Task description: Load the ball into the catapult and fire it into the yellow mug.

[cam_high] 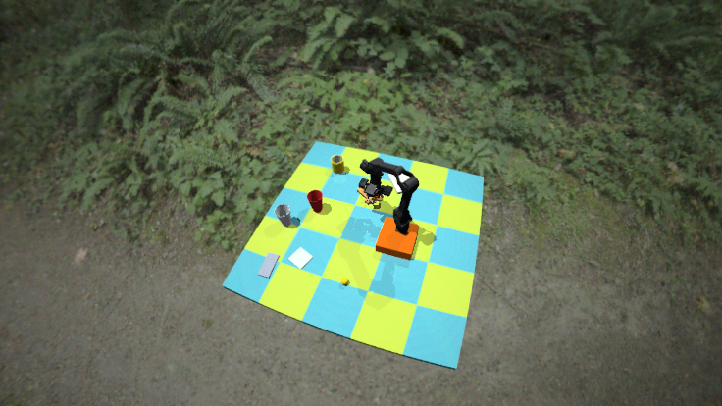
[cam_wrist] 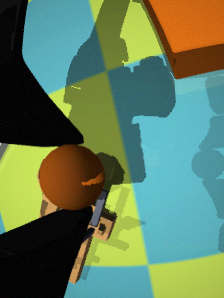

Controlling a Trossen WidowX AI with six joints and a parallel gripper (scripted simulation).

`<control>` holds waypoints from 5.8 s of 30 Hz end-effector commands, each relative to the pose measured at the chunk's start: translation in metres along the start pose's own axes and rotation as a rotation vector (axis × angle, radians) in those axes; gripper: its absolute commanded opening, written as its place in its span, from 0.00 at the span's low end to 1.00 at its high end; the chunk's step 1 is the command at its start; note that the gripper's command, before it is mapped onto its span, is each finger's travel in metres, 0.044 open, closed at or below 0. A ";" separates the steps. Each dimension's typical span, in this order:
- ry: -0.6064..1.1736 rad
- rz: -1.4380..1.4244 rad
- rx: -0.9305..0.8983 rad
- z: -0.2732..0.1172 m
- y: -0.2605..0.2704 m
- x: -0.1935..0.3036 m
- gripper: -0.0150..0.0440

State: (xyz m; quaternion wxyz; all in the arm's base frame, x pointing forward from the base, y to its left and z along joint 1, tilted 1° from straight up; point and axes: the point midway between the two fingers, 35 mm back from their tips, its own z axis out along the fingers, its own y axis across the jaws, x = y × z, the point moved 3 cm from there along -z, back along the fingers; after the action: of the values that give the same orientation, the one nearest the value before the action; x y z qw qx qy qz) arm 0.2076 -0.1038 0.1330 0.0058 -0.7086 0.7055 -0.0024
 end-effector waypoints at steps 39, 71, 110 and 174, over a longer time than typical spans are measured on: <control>0.087 1.405 -0.237 0.022 -0.016 0.054 0.25; 0.217 1.981 -0.325 0.053 -0.020 0.078 0.25; 0.178 1.983 -0.234 -0.025 -0.022 0.078 1.00; -0.388 1.861 0.819 -0.136 -0.259 0.185 0.47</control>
State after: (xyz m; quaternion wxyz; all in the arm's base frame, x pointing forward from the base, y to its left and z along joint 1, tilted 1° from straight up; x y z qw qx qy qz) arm 0.4646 -0.2880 0.2708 0.3571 0.1847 0.9072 -0.1239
